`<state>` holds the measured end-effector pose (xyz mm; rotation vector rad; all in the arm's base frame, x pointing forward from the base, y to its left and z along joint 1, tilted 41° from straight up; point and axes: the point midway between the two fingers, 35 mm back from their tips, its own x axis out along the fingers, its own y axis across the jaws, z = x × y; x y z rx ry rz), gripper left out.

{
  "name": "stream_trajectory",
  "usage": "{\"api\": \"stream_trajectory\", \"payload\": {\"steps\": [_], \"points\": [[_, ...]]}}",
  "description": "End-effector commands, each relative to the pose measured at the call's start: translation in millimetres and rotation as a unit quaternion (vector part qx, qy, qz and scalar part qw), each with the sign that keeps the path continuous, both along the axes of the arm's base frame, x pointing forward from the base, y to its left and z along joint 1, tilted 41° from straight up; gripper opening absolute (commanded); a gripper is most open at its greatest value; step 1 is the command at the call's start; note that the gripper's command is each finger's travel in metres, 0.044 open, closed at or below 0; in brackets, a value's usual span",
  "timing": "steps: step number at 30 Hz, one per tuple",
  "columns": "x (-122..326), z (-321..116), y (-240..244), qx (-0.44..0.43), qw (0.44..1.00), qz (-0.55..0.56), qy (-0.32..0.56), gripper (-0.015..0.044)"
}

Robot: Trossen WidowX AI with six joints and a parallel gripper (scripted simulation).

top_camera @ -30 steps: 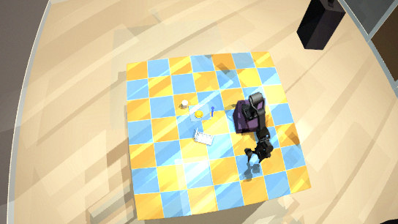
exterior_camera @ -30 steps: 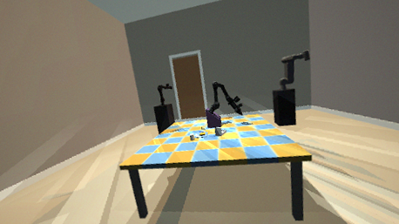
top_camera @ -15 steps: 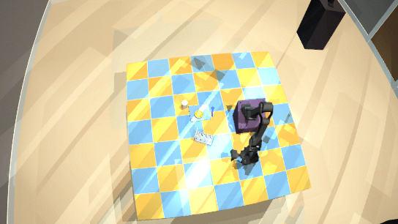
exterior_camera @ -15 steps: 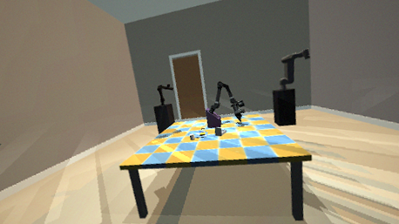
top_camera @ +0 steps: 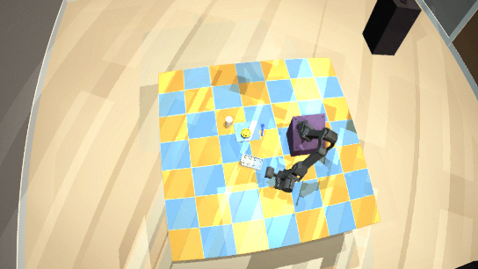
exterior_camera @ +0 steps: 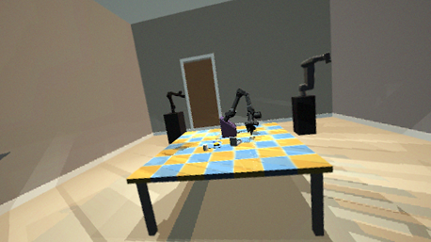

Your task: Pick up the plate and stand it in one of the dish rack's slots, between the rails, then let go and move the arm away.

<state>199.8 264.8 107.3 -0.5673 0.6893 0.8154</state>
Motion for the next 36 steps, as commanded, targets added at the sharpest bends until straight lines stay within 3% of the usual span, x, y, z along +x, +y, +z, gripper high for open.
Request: {"api": "stream_trajectory", "payload": {"steps": [1,19,36], "points": [[22.9,-10.8,-17.3,-0.025,0.999,-0.028,0.031,0.04],[98.5,-65.7,-120.9,-0.085,0.968,-0.123,0.201,0.04],[121.3,-104.9,-235.1,0.012,0.899,-0.207,0.387,0.04]]}}
